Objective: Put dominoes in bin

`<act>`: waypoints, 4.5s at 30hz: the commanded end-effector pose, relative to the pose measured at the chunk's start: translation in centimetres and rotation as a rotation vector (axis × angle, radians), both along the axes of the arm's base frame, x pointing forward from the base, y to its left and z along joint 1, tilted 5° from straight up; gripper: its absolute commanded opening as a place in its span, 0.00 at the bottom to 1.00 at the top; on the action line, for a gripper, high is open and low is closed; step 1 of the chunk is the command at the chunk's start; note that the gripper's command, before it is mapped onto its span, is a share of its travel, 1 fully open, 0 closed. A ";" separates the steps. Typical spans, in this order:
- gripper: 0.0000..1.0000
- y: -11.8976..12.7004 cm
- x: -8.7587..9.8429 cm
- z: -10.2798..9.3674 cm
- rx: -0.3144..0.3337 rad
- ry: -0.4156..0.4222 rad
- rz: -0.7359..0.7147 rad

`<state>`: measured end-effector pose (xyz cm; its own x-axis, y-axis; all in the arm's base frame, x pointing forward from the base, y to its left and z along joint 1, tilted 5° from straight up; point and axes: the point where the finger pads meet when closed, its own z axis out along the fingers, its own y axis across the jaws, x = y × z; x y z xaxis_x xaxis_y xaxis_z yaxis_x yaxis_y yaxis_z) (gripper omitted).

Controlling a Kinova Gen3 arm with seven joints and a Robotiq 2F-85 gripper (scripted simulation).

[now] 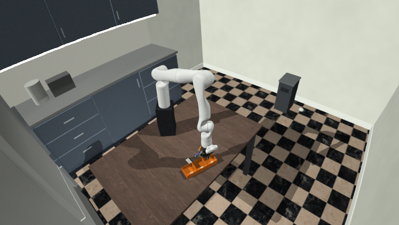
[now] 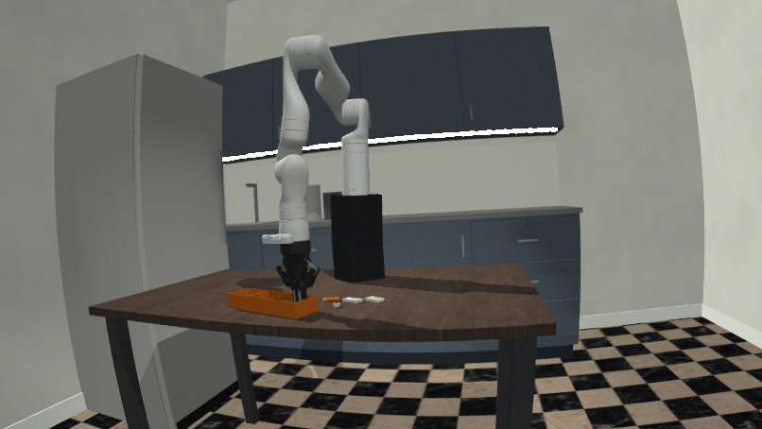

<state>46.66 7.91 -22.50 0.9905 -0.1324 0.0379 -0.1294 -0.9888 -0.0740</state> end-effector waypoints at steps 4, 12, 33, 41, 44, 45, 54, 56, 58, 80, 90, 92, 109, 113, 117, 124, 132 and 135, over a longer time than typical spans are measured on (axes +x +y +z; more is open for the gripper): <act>0.09 0.0 0.1 0.1 0.000 -0.002 0.000; 0.09 0.0 0.1 0.1 0.000 -0.002 0.000; 0.09 -0.1 0.0 1.9 0.000 -0.002 0.000; 0.09 -0.2 0.0 2.7 0.000 -0.002 0.000; 0.09 -0.2 -0.1 3.4 0.000 -0.002 0.000; 0.09 -0.3 -0.1 3.8 0.000 -0.002 0.000; 0.09 -0.4 -0.2 5.3 0.000 -0.002 0.000; 0.09 -0.4 -0.2 5.3 0.000 -0.002 0.000; 0.09 -0.5 -0.3 7.0 0.000 -0.002 0.000; 0.09 -1.3 -0.8 18.4 0.000 -0.002 0.000; 0.41 -0.5 -1.8 17.3 -0.004 -0.008 0.099; 0.41 0.2 -2.9 16.2 -0.009 -0.015 0.199; 0.41 5.5 -10.7 8.0 -0.045 -0.066 0.947; 0.41 6.9 -12.8 5.8 -0.055 -0.080 1.146; 0.41 7.3 -13.3 5.2 -0.064 -0.094 1.345; 0.41 7.3 -13.5 5.2 -0.070 -0.102 1.466; 0.41 7.3 -13.4 5.2 -0.070 -0.102 1.466; 0.41 7.3 -13.4 5.2 -0.070 -0.102 1.466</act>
<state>33.19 15.20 -17.36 0.2274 0.9707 0.0772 0.9727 -0.2303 0.0300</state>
